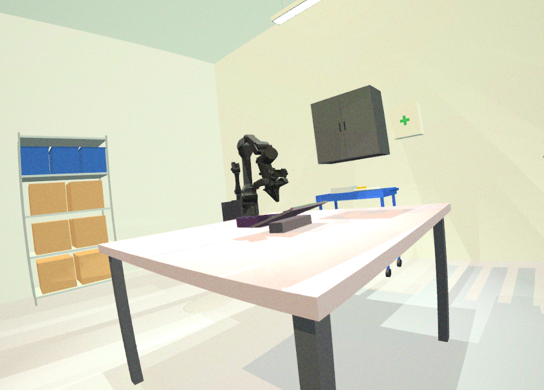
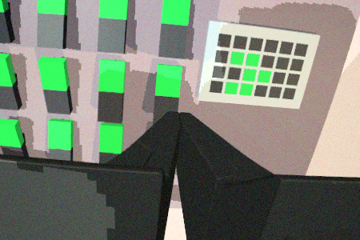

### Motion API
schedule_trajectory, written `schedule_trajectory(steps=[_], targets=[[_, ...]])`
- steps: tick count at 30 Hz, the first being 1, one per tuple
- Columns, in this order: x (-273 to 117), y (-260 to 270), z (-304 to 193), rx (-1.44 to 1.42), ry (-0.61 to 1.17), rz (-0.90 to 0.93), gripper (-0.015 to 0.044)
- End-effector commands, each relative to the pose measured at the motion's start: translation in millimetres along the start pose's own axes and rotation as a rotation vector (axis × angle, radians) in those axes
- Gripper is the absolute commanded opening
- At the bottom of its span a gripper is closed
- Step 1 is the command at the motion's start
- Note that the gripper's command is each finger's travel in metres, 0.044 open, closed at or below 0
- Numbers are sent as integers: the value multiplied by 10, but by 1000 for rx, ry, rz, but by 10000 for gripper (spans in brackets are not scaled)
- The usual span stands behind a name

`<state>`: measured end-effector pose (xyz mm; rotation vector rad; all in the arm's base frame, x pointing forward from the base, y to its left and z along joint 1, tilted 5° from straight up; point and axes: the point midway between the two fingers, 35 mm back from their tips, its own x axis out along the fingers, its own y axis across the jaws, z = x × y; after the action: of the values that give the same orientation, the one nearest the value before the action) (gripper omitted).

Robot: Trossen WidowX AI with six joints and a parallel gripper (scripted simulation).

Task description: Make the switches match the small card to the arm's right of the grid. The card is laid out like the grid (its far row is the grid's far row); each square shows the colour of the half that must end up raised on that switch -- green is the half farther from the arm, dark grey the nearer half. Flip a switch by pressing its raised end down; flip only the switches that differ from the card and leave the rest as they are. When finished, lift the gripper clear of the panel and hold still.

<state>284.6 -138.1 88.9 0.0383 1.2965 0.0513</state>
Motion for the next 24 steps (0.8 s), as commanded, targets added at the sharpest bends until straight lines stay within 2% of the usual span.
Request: schedule_trajectory(steps=[1, 4, 12, 19, 24], targets=[[-142, 19, -18, -2, -4, 6, 0], [-148, 129, -36, -2, -3, 7, 0], [-155, 1204, -544, 1, 1, 16, 0], [-128, 1271, -602, 1, -2, 17, 0], [202, 1277, -612, 2, -27, 18, 0]])
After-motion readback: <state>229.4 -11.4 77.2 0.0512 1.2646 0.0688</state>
